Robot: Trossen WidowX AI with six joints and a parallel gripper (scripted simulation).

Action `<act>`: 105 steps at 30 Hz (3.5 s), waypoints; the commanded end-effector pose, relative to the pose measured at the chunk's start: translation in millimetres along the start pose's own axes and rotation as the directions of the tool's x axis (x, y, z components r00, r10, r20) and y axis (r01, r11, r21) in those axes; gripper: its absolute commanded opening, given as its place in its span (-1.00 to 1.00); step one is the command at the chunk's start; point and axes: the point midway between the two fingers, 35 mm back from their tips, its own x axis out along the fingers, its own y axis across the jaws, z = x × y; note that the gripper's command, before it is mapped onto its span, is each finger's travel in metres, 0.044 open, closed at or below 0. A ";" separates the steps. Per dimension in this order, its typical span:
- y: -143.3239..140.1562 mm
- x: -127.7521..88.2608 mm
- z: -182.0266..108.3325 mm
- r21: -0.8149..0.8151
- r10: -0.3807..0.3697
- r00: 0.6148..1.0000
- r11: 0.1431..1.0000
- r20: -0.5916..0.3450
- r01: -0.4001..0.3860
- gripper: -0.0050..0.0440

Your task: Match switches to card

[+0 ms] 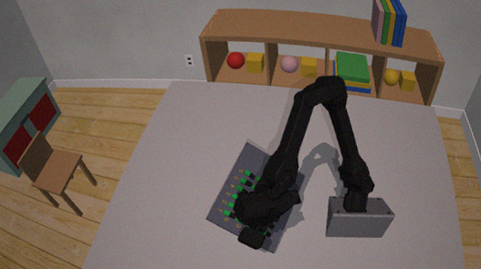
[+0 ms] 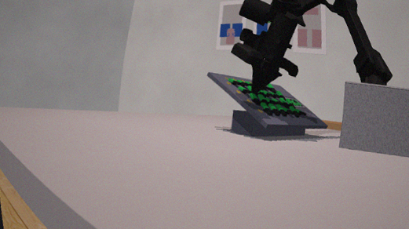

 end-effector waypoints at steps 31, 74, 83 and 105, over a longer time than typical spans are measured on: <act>-1.2 2.8 -2.6 -0.008 -0.007 1.000 1.000 -0.004 0.007 -0.80; -1.3 7.8 -2.5 -0.008 -0.007 1.000 1.000 -0.004 0.007 -0.80; -0.1 5.2 -1.2 -0.004 -0.002 1.000 1.000 -0.001 0.002 -0.80; -59.2 -57.1 -22.4 -0.008 -0.007 1.000 1.000 0.022 0.007 -0.80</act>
